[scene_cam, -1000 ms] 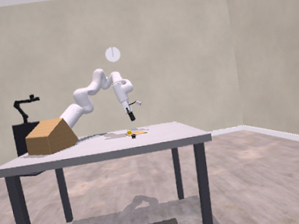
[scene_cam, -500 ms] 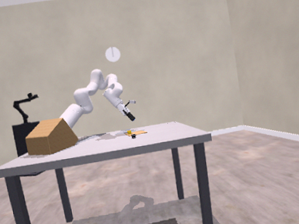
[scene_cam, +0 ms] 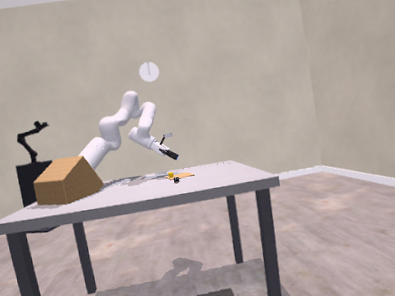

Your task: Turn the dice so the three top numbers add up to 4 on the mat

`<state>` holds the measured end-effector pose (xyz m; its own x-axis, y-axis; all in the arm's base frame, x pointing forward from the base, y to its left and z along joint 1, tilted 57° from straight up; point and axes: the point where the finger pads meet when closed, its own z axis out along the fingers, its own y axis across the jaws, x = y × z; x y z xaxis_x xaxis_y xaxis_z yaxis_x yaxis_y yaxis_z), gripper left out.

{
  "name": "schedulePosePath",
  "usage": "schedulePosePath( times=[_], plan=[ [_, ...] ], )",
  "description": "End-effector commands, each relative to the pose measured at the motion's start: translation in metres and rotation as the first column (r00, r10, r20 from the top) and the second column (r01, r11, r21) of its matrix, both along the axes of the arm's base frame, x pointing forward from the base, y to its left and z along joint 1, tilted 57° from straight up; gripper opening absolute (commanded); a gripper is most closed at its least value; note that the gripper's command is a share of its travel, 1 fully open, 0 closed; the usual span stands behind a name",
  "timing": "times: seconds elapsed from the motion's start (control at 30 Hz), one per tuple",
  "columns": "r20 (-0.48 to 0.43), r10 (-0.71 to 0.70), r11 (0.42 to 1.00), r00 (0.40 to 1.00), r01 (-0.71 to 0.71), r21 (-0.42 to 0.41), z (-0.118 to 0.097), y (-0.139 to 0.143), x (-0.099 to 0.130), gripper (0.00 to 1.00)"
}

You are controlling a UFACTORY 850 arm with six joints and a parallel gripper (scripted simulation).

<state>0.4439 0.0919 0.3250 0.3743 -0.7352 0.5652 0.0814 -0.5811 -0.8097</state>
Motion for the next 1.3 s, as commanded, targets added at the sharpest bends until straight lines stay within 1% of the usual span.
schedulePosePath(
  times=[0.0,0.17,0.57,0.73,1.07,1.13,1.27],
  plan=[
    [0.07,-0.084,0.996,0.994,0.083,0.021,0.001,0.004,0.002,0.21],
    [0.093,-0.117,0.993,0.989,0.115,0.021,0.001,0.003,0.0,0.21],
    [0.093,-0.118,0.993,0.989,0.116,0.023,-0.002,0.008,0.002,0.21],
    [0.093,-0.118,0.993,0.989,0.116,0.023,-0.009,0.017,0.005,0.21],
    [0.093,-0.118,0.993,0.989,0.116,0.023,-0.028,0.046,0.014,0.21],
    [0.093,-0.118,0.993,0.989,0.116,0.023,-0.028,0.046,0.014,0.21],
    [0.093,-0.118,0.993,0.989,0.116,0.023,-0.034,0.056,0.017,0.21]
  ],
)
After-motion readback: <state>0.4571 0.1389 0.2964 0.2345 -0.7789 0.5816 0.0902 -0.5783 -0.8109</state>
